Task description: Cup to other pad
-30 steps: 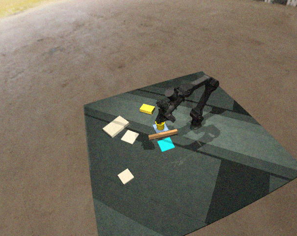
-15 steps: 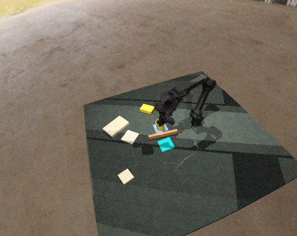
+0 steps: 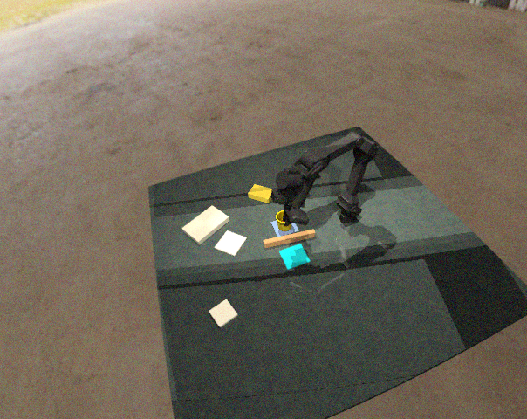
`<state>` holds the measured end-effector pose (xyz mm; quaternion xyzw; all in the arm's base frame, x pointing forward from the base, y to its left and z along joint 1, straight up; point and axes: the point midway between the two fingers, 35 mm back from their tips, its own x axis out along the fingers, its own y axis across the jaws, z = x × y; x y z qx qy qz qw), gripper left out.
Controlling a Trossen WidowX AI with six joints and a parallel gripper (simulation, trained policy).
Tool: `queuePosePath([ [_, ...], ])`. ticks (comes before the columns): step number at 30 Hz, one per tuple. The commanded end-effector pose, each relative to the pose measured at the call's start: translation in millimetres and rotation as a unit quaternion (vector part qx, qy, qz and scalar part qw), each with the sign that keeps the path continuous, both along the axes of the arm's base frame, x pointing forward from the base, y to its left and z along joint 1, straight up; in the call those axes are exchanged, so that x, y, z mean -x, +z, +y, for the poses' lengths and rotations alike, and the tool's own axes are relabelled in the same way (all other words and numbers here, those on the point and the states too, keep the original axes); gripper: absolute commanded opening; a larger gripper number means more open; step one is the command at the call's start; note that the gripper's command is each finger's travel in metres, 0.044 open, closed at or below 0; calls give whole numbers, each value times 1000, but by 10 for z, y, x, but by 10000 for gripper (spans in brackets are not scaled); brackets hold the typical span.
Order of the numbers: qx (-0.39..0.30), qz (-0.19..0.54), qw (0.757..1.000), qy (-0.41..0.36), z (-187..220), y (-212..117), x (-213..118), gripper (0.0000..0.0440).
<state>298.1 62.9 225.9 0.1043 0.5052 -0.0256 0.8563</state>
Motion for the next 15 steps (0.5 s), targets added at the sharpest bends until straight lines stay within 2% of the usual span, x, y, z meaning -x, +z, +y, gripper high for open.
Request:
queuePosePath([
  [1, 15, 34, 999, 2, -45, -59, 11, 127],
  [15, 53, 134, 989, 16, -221, -219, 102, 115],
])
